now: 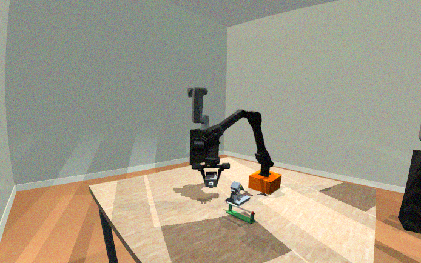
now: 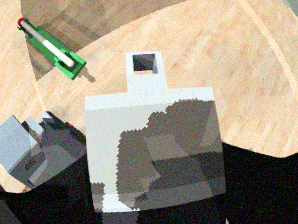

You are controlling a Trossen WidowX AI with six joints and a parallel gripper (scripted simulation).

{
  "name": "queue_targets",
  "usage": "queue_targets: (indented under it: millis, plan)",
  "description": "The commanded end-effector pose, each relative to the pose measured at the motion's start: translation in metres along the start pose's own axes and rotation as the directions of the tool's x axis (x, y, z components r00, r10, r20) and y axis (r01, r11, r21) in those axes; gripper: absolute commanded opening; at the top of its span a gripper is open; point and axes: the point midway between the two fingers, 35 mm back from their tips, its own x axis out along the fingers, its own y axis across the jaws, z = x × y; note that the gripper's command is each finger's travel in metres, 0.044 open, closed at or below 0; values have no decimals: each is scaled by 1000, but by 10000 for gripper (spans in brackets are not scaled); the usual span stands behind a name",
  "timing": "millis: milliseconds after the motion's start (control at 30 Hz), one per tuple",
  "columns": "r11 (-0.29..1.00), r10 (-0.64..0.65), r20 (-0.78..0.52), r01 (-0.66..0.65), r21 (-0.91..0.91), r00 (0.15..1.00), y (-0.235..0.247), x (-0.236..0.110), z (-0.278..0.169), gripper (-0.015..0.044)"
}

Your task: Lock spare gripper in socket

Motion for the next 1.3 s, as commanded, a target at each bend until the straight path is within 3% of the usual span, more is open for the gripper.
queue_targets:
  millis: [0, 1267]
  plan:
    - [1000, -5, -32, 6, 17, 999, 6, -1, 0, 0]
    - [988, -35, -402, 91, 122, 915, 61, 9, -28, 0]
